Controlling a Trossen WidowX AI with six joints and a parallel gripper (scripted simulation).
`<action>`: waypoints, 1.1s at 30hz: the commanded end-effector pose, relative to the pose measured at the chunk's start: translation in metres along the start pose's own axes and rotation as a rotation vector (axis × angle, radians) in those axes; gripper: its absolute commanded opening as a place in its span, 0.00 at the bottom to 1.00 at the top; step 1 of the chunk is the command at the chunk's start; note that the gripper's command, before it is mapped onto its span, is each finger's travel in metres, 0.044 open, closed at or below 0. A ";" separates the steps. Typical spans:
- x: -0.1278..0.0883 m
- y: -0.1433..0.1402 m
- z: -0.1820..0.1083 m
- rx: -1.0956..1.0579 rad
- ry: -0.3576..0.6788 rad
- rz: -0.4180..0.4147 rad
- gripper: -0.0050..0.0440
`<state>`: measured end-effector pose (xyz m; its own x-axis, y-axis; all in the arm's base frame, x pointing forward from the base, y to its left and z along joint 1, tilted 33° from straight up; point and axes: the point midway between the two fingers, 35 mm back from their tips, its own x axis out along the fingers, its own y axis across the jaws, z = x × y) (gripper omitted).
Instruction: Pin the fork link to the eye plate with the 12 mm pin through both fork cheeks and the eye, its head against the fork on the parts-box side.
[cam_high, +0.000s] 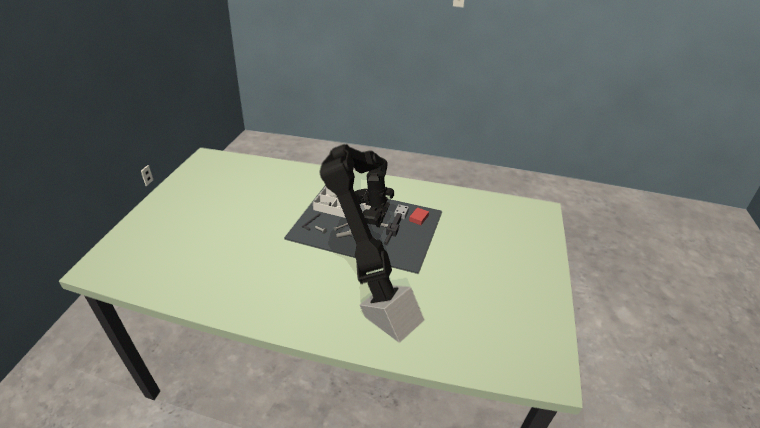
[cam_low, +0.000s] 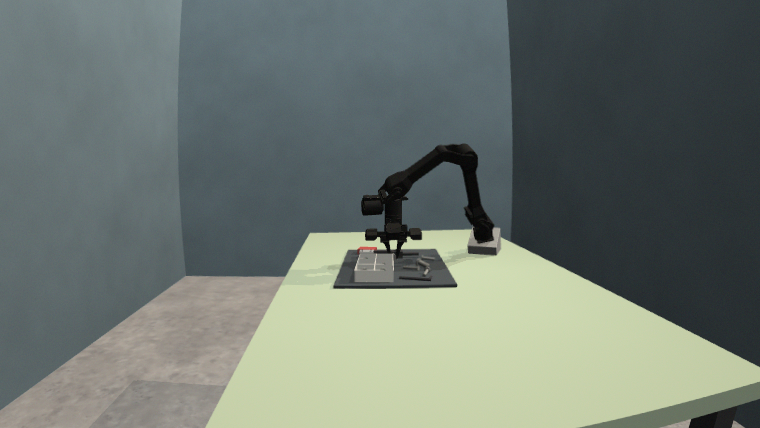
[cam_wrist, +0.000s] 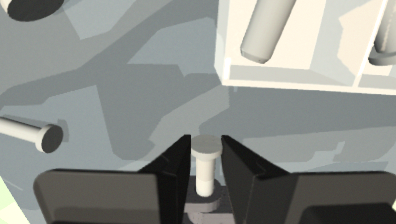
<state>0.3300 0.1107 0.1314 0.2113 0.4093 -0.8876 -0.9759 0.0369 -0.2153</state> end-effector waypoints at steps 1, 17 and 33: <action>-0.014 -0.007 0.007 -0.009 -0.010 -0.044 0.00; -0.010 -0.007 0.004 0.015 -0.015 -0.029 0.00; -0.009 -0.007 0.003 0.018 -0.015 -0.026 0.00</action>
<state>0.3304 0.1108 0.1325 0.2111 0.4155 -0.8848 -0.9767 0.0532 -0.2080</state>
